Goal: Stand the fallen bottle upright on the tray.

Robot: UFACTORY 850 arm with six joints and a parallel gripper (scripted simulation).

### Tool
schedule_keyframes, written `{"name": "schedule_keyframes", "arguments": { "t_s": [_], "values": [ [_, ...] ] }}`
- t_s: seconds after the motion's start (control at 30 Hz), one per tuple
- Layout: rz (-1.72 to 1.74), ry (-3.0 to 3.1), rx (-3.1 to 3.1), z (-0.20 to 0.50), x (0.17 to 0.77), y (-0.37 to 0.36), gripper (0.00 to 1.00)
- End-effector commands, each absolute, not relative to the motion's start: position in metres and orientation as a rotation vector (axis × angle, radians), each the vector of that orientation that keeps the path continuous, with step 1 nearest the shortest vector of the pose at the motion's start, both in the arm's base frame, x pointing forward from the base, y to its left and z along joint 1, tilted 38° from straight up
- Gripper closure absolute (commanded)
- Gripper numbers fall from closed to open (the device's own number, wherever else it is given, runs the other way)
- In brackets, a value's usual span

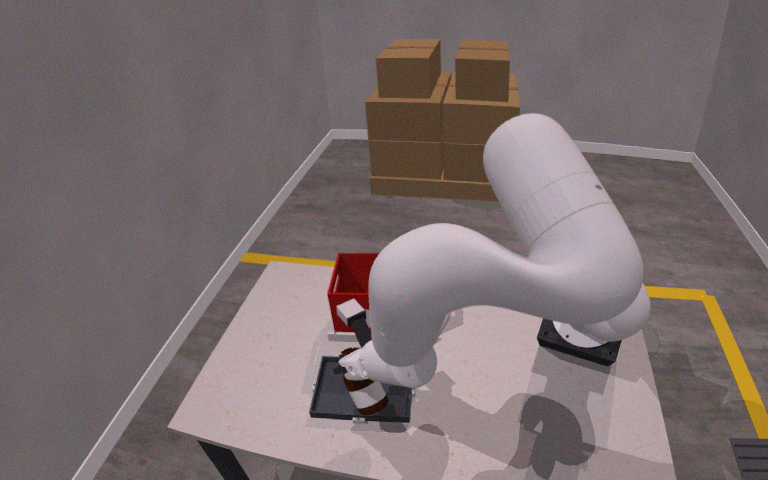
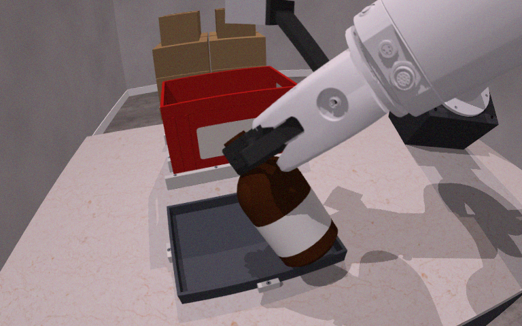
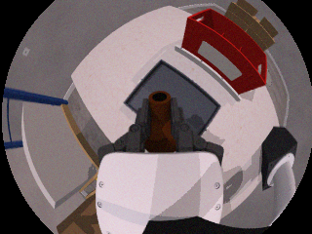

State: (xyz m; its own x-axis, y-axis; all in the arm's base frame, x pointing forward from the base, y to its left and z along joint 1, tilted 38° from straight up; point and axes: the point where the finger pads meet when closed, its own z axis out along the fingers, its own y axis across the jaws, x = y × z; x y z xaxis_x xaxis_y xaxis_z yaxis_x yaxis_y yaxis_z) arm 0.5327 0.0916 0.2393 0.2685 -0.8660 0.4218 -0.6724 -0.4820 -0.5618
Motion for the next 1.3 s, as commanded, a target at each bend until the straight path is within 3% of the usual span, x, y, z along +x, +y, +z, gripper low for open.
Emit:
{"name": "schedule_keyframes", "arguments": {
  "t_s": [0.0,1.27],
  "values": [
    [-1.043,1.427,-2.271,0.2399,0.5324,0.0911,1.0],
    [-1.119,1.45,-2.255,0.2393,0.5331,0.0923,1.0]
  ]
}}
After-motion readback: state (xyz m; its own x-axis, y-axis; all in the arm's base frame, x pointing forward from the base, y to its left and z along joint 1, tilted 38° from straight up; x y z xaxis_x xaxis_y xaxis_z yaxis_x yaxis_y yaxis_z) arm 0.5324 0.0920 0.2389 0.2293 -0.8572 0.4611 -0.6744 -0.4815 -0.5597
